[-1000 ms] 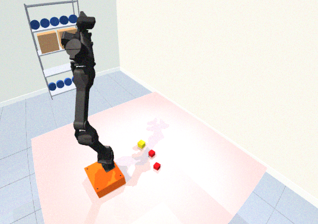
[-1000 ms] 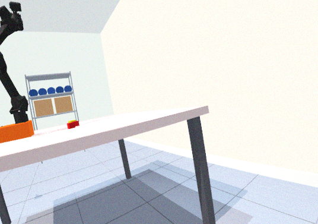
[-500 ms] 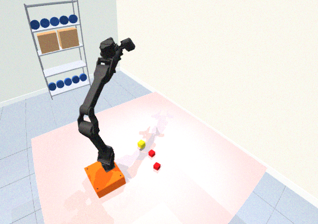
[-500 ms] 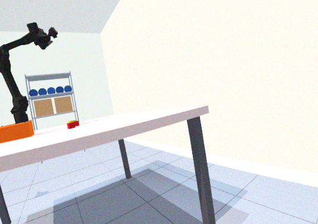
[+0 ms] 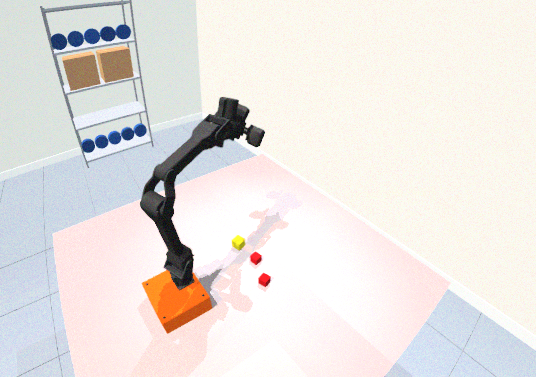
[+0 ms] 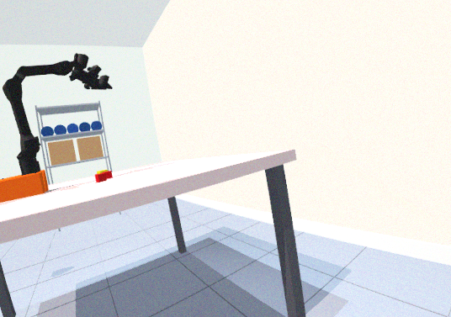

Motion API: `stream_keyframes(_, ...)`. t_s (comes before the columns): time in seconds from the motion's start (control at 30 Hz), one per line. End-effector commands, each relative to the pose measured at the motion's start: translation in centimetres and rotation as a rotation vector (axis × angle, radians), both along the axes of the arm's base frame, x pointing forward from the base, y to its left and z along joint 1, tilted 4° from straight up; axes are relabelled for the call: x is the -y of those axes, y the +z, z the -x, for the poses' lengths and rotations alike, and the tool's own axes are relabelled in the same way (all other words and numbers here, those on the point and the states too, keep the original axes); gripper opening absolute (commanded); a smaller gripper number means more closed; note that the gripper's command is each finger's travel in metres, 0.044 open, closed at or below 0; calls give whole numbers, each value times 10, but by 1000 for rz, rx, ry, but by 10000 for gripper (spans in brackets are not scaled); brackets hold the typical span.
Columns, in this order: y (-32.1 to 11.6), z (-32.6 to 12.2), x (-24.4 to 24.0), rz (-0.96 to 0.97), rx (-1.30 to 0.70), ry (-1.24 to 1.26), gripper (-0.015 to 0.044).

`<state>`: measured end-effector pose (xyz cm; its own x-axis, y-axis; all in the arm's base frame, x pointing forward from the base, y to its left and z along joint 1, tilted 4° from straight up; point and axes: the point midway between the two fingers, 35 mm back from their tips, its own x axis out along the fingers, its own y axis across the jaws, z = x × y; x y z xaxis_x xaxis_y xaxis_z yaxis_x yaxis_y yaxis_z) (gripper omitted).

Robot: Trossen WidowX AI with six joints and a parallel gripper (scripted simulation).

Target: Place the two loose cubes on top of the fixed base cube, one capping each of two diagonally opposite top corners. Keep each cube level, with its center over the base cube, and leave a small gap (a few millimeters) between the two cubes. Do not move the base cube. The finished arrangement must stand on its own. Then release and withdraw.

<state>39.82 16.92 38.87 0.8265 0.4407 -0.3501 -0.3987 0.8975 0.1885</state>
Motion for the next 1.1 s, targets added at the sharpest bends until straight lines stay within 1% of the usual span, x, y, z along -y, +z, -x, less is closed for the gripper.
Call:
stream_keyframes(0.0,-52,-14,23,-58,-202,-136,265)
stream_keyframes(0.17,-115,-18,58,-142,-447,-342,265)
stream_keyframes(0.33,-174,-10,94,-224,-669,-575,265)
stream_keyframes(0.5,-227,9,130,-300,-869,-831,265)
stream_keyframes(0.67,-272,39,162,-365,-1043,-1109,265)
stream_keyframes(0.8,-303,69,185,-406,-1161,-1343,265)
stream_keyframes(0.9,-317,87,196,-423,-1220,-1479,265)
stream_keyframes(1.07,-321,92,199,-427,-1234,-1515,265)
